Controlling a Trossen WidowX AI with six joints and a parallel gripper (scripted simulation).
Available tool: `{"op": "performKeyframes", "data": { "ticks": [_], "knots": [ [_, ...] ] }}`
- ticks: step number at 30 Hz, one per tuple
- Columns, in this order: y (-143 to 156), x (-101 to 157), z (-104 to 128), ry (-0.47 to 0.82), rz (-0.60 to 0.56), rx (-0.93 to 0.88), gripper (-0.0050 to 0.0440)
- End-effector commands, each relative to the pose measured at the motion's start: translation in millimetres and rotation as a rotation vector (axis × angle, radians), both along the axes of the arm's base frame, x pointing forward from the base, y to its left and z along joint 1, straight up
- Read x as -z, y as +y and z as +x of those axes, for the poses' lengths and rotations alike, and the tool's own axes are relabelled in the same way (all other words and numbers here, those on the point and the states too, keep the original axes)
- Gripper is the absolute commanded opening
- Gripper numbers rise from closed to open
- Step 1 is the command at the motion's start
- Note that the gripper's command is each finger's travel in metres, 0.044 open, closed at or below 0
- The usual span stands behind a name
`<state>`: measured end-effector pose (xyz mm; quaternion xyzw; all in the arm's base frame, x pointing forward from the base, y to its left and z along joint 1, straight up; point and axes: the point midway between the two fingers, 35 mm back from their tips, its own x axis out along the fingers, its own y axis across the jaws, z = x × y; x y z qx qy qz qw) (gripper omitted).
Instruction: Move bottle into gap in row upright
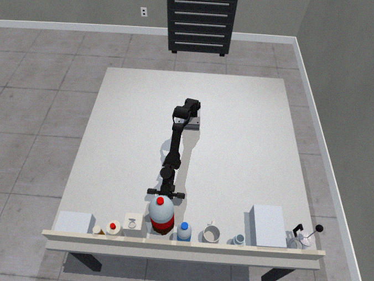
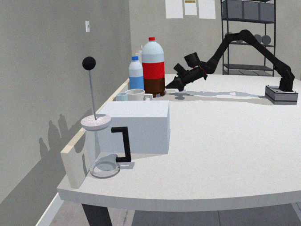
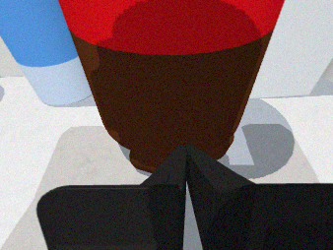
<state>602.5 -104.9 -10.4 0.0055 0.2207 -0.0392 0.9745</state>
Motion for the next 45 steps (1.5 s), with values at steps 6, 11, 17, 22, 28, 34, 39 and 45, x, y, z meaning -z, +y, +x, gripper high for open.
{"op": "performKeyframes", "data": {
  "ticks": [6,11,17,22,28,34,39,45],
  "knots": [
    [3.4,-16.9,11.1,-0.039,-0.005,-0.004,-0.005],
    [3.5,-16.6,12.3,-0.039,-0.005,-0.004,-0.005],
    [3.5,-16.3,13.2,-0.038,-0.004,-0.004,-0.005],
    [3.5,-17.0,14.4,-0.039,-0.005,-0.004,-0.005],
    [3.6,-16.7,15.7,-0.039,-0.004,-0.004,-0.005],
    [3.6,-16.3,16.6,-0.038,-0.004,-0.004,-0.005],
    [3.6,-17.0,17.9,-0.039,-0.004,-0.004,-0.005],
    [3.7,-16.7,19.2,-0.039,-0.004,-0.004,-0.005]
  ]
}}
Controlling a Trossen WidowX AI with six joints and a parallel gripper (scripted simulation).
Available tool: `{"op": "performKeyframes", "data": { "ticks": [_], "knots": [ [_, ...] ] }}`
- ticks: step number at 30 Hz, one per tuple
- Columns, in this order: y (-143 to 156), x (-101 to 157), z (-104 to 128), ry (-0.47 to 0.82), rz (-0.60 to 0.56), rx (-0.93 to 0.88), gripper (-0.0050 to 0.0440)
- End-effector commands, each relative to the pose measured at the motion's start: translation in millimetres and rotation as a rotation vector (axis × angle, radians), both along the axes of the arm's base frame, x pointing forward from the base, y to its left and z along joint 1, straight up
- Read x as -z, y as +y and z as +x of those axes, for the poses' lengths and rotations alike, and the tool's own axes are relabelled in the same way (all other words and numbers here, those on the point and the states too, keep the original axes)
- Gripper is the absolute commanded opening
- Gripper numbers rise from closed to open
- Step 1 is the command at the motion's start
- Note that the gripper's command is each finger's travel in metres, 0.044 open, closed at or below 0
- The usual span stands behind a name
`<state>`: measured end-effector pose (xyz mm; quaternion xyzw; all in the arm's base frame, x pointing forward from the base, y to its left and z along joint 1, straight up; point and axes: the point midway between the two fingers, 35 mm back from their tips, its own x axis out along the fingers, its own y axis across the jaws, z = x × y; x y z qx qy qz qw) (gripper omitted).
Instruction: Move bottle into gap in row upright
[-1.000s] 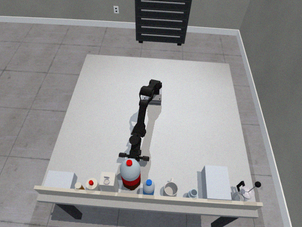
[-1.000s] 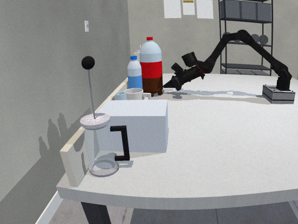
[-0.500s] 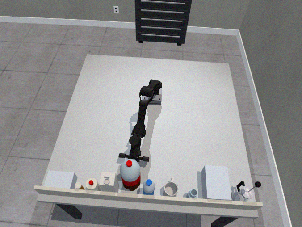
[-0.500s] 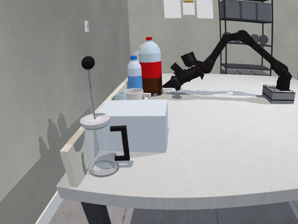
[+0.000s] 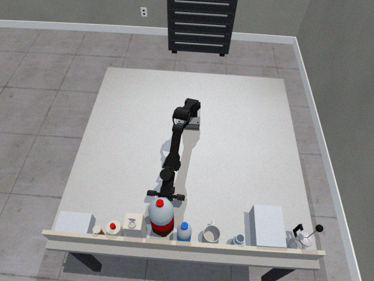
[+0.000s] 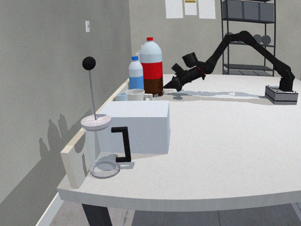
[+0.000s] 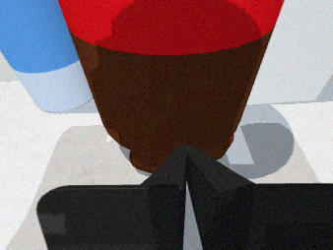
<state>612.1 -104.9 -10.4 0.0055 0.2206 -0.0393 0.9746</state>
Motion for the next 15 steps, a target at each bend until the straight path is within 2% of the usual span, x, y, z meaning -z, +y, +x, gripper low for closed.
{"op": "performKeyframes", "data": {
  "ticks": [1,15],
  "knots": [
    [3.6,-16.7,9.6,-0.039,-0.004,-0.004,-0.005],
    [3.8,-14.8,15.0,-0.035,-0.003,-0.004,-0.005]
  ]
}}
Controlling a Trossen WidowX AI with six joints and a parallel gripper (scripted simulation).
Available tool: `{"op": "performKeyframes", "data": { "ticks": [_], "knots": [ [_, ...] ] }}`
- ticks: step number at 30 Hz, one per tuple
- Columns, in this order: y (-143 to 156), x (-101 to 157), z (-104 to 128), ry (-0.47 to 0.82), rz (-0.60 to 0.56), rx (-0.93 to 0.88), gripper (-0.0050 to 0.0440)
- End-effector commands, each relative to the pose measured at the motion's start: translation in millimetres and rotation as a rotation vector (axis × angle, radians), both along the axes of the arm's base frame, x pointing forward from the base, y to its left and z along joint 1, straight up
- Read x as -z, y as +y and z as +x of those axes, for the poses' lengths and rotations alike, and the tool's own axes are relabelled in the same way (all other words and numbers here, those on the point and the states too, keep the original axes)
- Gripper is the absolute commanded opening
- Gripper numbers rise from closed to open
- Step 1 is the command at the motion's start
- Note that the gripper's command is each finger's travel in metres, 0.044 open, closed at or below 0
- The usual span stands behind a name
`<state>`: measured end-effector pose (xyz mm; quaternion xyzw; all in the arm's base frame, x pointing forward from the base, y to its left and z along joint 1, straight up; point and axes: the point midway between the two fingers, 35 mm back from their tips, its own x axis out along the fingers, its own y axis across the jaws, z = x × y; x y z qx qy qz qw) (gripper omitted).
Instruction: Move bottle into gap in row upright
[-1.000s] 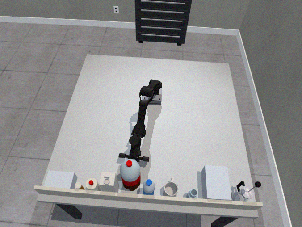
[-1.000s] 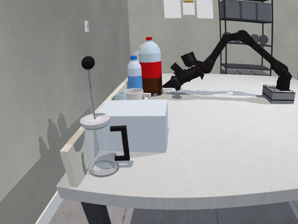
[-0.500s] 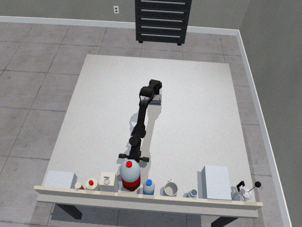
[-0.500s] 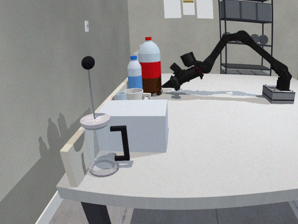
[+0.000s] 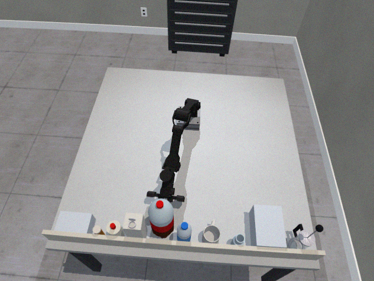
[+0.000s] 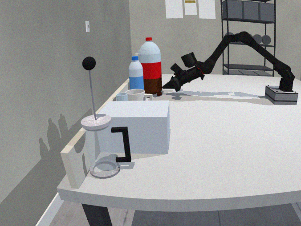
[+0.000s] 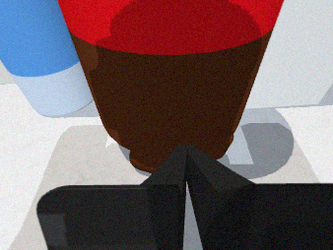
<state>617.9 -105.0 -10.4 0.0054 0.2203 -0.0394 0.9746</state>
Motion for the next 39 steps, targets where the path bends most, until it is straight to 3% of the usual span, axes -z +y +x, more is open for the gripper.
{"op": "performKeyframes", "data": {
  "ticks": [1,39],
  "knots": [
    [3.8,-17.5,10.0,-0.039,-0.004,-0.005,-0.005],
    [4.0,-21.7,18.1,-0.046,-0.005,-0.005,-0.005]
  ]
}}
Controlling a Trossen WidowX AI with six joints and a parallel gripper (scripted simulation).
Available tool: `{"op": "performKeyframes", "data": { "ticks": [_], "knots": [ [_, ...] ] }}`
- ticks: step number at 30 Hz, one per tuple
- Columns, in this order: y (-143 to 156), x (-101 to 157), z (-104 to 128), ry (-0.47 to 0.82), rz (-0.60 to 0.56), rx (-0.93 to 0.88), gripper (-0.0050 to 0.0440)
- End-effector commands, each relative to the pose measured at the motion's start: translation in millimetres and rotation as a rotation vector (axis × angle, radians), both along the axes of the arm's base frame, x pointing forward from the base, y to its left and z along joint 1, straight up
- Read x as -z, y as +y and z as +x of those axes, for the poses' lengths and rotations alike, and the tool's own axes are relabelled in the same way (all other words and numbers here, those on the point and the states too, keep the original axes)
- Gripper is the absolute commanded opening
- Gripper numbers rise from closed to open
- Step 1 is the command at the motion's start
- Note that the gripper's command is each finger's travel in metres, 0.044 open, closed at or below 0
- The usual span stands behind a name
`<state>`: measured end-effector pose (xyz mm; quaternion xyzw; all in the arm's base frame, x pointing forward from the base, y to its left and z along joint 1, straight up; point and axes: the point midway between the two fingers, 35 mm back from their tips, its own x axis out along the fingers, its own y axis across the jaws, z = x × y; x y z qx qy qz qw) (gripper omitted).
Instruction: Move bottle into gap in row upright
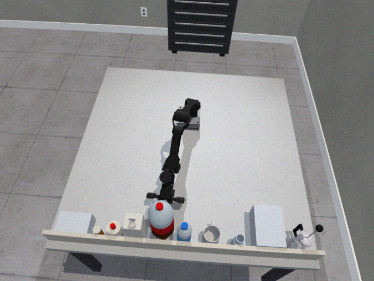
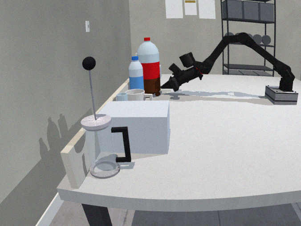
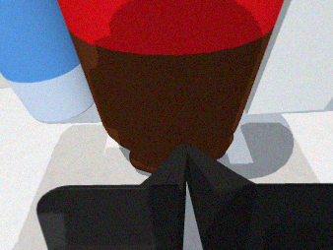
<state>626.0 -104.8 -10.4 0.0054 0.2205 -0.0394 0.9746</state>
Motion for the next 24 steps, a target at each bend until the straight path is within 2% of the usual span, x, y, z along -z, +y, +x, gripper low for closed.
{"op": "performKeyframes", "data": {
  "ticks": [1,24],
  "knots": [
    [3.9,-19.1,9.7,-0.042,-0.005,-0.005,-0.005],
    [4.1,-17.1,14.3,-0.039,-0.004,-0.005,-0.005]
  ]
}}
